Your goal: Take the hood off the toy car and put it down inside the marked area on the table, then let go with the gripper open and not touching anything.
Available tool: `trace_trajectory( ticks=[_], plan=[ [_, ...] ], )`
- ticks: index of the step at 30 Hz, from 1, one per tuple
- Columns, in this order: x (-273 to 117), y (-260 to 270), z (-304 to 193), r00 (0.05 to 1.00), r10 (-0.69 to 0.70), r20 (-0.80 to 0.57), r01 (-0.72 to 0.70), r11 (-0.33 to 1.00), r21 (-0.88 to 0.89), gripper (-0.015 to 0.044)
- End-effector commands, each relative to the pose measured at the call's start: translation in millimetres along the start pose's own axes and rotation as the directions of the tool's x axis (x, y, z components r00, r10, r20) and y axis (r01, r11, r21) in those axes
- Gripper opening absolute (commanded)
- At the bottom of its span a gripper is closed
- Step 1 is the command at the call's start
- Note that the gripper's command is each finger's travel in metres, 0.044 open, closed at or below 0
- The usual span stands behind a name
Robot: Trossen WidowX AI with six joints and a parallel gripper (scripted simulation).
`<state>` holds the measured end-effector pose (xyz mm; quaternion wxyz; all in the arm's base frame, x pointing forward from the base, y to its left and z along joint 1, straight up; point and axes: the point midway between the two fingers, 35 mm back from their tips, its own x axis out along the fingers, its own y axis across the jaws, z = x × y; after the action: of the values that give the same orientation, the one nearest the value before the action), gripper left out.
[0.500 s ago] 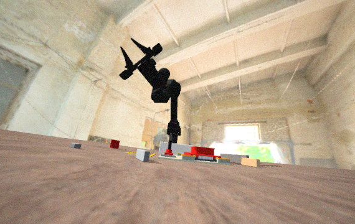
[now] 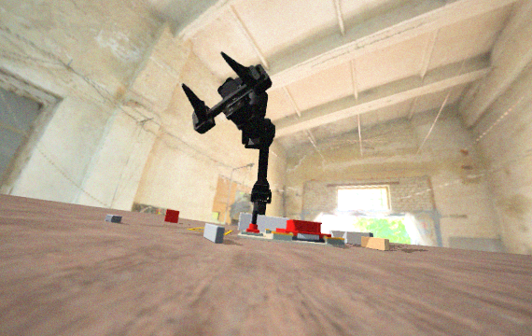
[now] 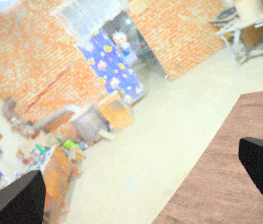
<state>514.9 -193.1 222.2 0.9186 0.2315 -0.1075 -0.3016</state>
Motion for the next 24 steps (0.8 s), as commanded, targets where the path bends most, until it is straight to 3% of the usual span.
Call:
trace_trajectory(
  ticks=[1, 7, 14, 24],
  plan=[
    [-13.0, 23.4, -37.1, 0.976, 0.007, -0.216, -0.029, 0.995, -0.099, 0.044],
    [-50.0, 38.9, -97.3, 0.859, -0.036, -0.511, -0.092, 0.971, -0.222, 0.044],
    [-116.9, 47.2, -149.6, 0.617, -0.136, -0.775, -0.207, 0.922, -0.326, 0.044],
    [-227.0, 41.2, -172.2, 0.211, -0.335, -0.918, -0.378, 0.839, -0.392, 0.044]
  ],
)
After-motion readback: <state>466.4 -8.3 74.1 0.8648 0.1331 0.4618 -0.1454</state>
